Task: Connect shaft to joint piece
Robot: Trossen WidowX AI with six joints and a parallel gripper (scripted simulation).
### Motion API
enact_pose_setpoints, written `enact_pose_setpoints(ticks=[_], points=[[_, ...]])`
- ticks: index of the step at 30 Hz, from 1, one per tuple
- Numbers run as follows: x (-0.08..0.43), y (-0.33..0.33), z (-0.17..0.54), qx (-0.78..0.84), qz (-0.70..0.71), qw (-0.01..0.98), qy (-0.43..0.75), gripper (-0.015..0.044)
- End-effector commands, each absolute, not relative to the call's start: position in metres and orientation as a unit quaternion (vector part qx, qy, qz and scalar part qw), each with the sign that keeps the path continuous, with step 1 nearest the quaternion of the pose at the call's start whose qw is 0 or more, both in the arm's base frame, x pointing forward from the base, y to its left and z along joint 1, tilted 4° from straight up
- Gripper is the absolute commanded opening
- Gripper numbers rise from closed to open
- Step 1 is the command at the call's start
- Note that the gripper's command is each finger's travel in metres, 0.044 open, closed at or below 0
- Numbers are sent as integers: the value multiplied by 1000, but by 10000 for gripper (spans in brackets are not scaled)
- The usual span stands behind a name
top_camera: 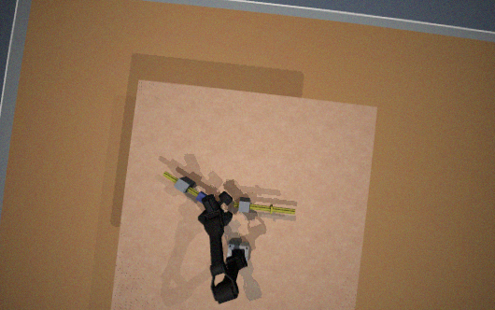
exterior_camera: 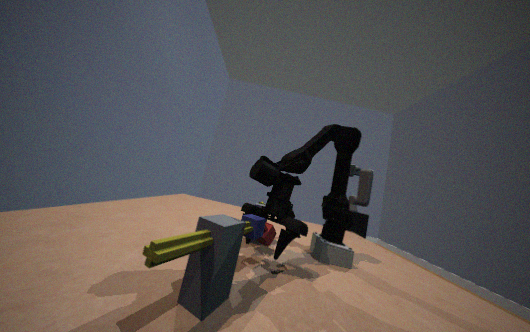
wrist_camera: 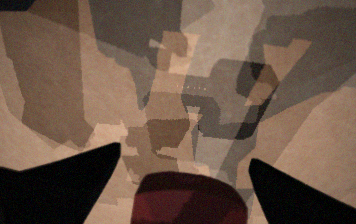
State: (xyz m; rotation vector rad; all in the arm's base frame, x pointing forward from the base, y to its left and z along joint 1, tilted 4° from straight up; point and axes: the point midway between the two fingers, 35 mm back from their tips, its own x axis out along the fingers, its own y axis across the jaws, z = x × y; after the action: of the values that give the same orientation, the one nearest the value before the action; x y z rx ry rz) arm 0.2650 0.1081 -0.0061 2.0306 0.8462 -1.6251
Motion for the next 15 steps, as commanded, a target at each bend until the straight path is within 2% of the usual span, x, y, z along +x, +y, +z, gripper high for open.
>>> enact_pose_setpoints(ticks=[1,10,15], points=[[265,109,-8,728,-582,201,302,414],[265,109,-8,728,-582,201,302,182],[265,109,-8,728,-582,201,302,182]])
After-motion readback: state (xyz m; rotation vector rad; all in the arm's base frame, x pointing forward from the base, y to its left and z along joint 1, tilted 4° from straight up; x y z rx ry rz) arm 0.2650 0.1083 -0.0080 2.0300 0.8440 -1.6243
